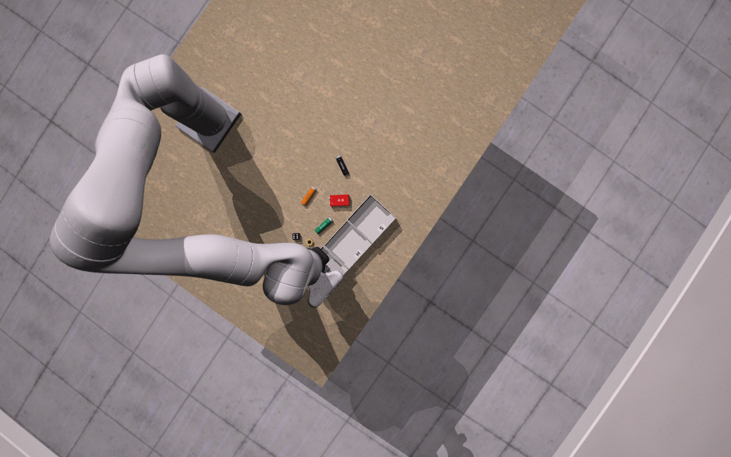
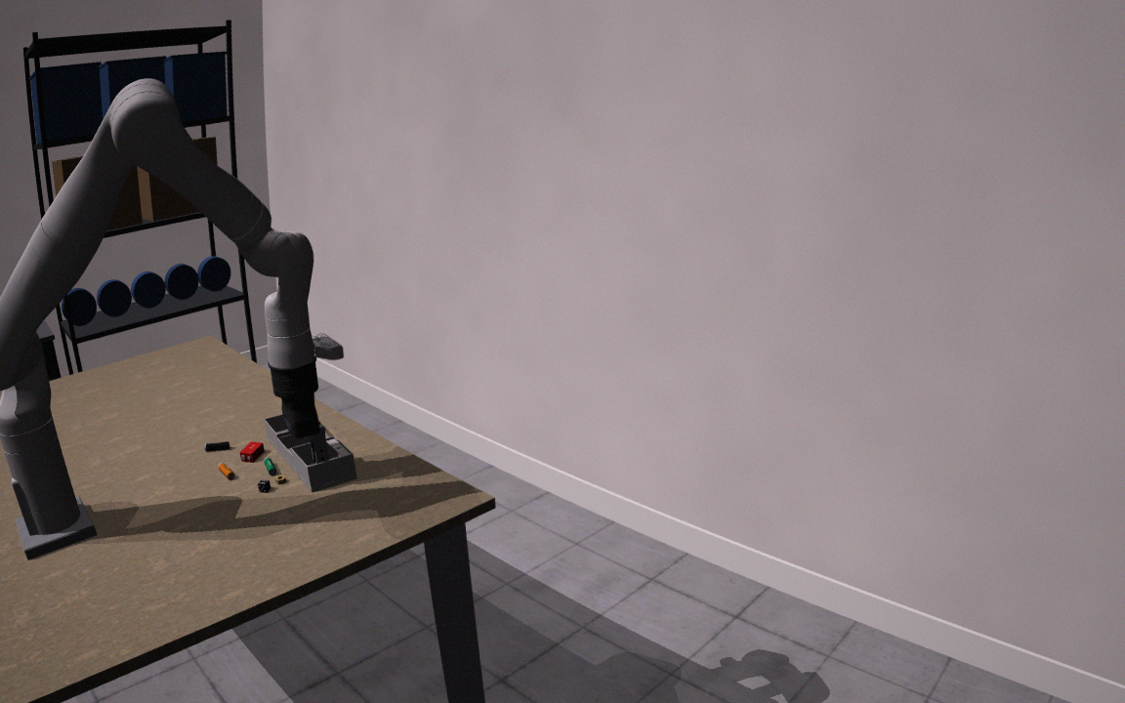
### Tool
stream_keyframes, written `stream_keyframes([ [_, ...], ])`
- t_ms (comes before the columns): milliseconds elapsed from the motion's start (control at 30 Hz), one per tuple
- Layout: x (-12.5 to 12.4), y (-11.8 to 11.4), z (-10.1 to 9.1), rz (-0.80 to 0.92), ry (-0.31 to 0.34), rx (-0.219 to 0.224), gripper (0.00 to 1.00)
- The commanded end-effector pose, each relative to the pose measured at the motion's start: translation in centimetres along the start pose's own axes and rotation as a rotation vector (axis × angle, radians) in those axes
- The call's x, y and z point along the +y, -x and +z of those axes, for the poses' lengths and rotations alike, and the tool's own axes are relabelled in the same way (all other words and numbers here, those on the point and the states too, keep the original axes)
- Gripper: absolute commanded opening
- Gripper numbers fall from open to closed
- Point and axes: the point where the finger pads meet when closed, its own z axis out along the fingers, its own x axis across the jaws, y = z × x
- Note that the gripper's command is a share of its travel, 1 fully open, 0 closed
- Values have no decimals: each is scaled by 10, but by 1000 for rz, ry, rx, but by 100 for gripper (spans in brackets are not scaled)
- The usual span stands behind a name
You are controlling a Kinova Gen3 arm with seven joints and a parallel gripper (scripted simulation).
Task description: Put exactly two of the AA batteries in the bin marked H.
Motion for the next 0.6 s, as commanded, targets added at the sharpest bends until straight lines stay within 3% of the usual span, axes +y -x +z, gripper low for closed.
stream_keyframes([
  [0, -2, -1, -6, 2, -7, 2, 31],
  [400, -2, -1, -22, 2, -7, 2, 31],
  [567, -2, -1, -42, 2, -7, 2, 31],
])
